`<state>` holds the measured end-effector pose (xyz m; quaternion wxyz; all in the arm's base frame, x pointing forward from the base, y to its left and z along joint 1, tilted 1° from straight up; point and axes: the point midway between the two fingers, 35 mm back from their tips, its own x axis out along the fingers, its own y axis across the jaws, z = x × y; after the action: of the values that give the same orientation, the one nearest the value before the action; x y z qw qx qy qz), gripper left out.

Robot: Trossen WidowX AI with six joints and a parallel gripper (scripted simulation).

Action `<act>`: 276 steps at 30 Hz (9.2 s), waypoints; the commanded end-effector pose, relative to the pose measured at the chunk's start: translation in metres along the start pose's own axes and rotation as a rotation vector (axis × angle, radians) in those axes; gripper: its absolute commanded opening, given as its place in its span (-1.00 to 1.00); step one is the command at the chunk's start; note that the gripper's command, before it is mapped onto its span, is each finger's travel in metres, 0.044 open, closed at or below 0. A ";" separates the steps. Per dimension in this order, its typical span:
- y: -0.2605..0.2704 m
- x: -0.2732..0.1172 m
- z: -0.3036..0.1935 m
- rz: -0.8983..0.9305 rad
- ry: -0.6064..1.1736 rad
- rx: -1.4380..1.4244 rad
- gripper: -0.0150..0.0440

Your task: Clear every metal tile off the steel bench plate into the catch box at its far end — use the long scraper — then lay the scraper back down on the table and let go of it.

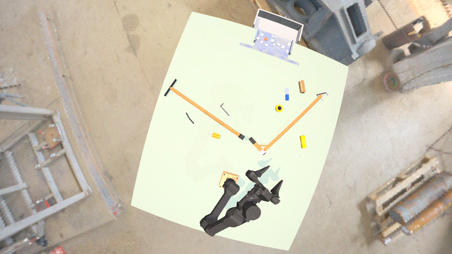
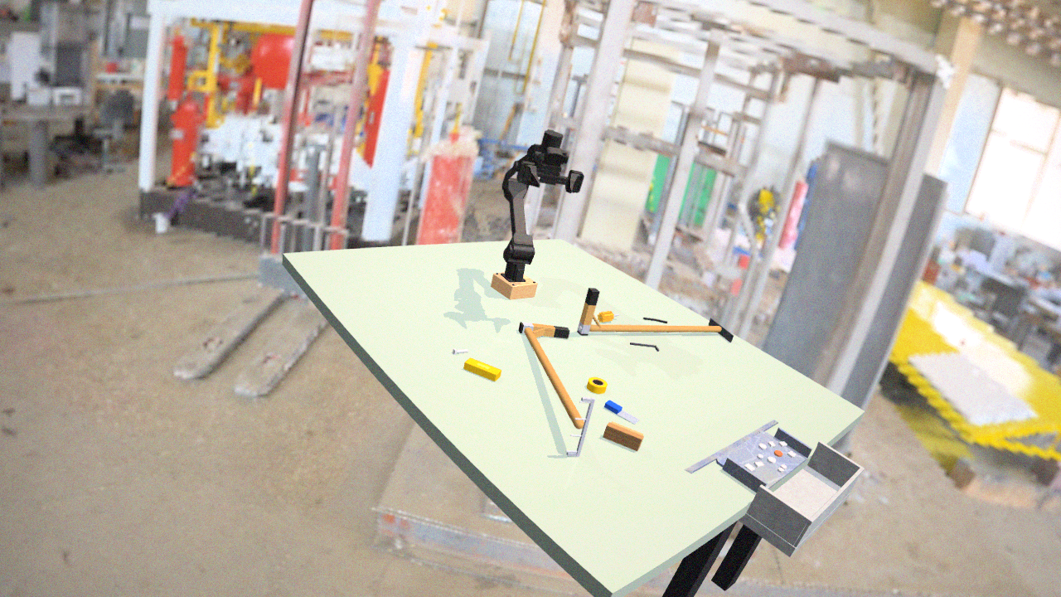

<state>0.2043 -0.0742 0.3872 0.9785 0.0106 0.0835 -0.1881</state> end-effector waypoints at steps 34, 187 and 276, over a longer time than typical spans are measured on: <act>-0.035 0.006 0.003 -0.101 0.040 -0.144 1.00; -0.236 -0.039 -0.001 -0.362 0.310 -0.333 -0.49; -0.007 0.166 -0.054 0.049 0.839 0.691 -0.49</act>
<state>0.3404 -0.1458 0.3093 0.8129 0.4003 0.3923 -0.1581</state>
